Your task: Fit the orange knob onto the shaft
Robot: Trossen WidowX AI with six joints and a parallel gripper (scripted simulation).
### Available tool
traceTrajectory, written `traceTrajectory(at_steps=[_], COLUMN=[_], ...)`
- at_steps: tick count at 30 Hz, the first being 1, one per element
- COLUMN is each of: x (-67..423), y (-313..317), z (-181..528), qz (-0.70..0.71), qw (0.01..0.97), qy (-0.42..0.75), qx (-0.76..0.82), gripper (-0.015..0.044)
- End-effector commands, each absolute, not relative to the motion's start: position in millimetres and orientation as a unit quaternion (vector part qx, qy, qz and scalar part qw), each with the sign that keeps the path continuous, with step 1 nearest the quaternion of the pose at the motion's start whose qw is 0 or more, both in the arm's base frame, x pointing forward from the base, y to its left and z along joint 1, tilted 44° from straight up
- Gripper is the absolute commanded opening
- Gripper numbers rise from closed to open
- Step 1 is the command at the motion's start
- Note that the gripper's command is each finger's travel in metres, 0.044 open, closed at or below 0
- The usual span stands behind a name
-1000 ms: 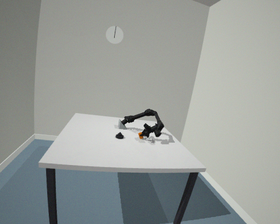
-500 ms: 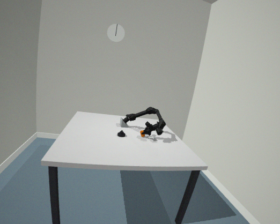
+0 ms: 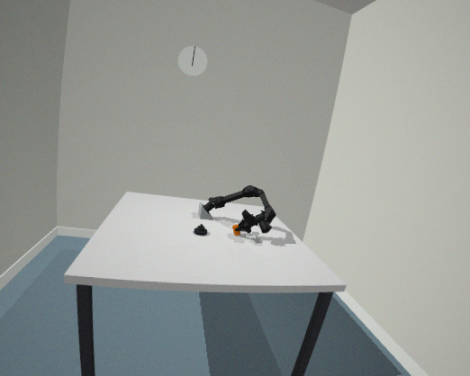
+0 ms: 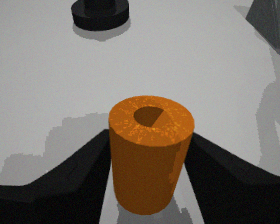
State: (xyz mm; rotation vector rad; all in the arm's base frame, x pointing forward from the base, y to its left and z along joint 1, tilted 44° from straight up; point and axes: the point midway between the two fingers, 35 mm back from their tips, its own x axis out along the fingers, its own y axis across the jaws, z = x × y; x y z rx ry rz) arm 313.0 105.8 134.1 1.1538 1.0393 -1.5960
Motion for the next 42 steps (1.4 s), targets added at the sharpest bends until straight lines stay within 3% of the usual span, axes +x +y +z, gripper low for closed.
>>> traceTrajectory(at_steps=[1,3,26,33,42], x=[313.1,313.1,313.1,313.1,312.1], y=[105.1,105.1,105.1,105.1,100.8], z=[133.8,133.8,133.8,133.8,135.2], qz=[-0.643,-0.643,-0.643,-0.643,-0.637], qw=[0.436,0.436,0.436,0.436,0.416], qy=[0.423,0.423,0.423,0.423,0.438], qx=[0.467,0.467,0.467,0.467,0.478], gripper=[0.0231,0.0260,0.0260,0.0440,0.0440])
